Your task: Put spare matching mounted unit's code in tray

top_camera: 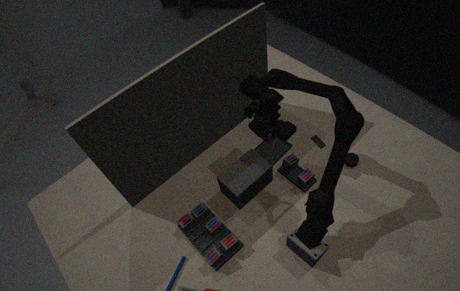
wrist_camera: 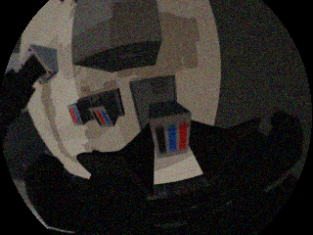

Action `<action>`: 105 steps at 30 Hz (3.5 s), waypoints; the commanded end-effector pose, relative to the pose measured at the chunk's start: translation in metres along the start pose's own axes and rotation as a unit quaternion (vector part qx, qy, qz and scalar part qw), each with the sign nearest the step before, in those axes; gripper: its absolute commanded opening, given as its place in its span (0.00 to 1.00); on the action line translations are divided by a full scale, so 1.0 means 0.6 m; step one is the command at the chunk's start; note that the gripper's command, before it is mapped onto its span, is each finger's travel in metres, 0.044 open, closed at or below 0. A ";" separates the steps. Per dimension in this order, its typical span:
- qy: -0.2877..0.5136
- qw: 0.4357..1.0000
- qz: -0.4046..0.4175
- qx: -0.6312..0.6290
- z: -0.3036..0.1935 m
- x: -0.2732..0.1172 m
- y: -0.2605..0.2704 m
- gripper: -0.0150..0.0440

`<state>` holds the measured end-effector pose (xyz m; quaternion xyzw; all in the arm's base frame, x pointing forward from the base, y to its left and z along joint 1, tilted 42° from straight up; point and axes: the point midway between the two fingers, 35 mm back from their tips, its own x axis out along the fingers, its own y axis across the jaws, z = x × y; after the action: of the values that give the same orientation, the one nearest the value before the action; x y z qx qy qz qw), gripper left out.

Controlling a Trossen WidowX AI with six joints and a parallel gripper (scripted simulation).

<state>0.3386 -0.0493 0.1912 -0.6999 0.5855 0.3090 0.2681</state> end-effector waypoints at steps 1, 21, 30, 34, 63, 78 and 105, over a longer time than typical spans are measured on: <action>0.000 1.000 0.000 -0.002 0.000 0.006 0.001 0.25; 0.001 1.000 0.000 -0.002 -0.001 0.031 0.000 0.25; 0.001 1.000 0.000 -0.002 -0.001 0.042 0.001 0.25; 0.001 1.000 0.000 -0.002 -0.001 0.047 0.001 0.25; 0.003 1.000 0.000 -0.002 -0.002 0.083 0.005 0.25; 0.004 1.000 0.000 -0.002 -0.003 0.101 0.008 0.25; 0.002 1.000 0.000 0.000 -0.002 0.050 0.000 1.00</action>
<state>0.3399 -0.0880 0.1519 -0.6982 0.5897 0.3089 0.2634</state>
